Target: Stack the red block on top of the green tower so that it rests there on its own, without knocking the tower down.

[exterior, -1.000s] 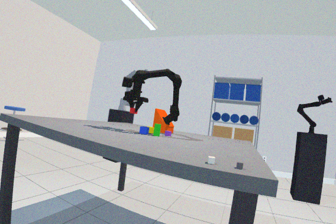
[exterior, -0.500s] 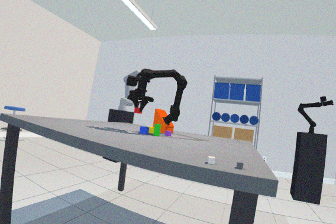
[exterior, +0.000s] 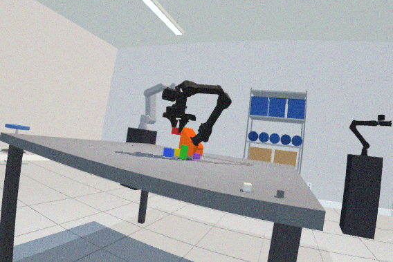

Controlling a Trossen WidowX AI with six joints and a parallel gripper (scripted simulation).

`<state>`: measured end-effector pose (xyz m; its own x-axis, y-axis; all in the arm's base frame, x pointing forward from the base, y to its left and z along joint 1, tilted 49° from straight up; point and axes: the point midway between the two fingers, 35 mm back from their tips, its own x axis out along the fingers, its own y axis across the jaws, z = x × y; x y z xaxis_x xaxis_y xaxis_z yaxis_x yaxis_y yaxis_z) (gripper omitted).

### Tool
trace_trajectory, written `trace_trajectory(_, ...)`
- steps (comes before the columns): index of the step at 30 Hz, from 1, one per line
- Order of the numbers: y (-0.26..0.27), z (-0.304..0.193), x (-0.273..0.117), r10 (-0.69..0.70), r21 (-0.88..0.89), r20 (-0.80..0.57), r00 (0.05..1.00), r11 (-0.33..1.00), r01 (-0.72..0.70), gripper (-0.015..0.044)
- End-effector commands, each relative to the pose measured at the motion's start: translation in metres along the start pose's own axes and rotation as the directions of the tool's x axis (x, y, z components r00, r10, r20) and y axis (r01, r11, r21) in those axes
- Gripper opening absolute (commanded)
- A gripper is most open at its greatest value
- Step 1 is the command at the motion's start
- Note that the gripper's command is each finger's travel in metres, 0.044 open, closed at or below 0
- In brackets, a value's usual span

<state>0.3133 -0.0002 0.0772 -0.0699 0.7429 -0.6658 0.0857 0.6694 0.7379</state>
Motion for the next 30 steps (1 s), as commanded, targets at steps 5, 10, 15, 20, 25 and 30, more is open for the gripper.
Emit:
trace_trajectory(5, 0.051, -0.015, 0.001, 0.014, -0.001, 0.0, 1.0, 1.0, -0.014, 0.0)
trace_trajectory(10, 0.055, -0.017, 0.002, 0.016, -0.002, -0.001, 1.0, 1.0, -0.016, 0.0)
trace_trajectory(15, 0.055, -0.017, 0.017, 0.016, -0.002, -0.001, 1.0, 1.0, -0.016, 0.0)
trace_trajectory(20, 0.055, -0.016, 0.025, 0.016, -0.002, 0.0, 1.0, 1.0, -0.016, 0.0)
trace_trajectory(25, 0.056, -0.015, 0.044, 0.017, -0.002, 0.0, 1.0, 1.0, -0.017, 0.0)
trace_trajectory(30, 0.056, -0.015, 0.047, 0.018, -0.002, 0.0, 1.0, 1.0, -0.018, 0.0)
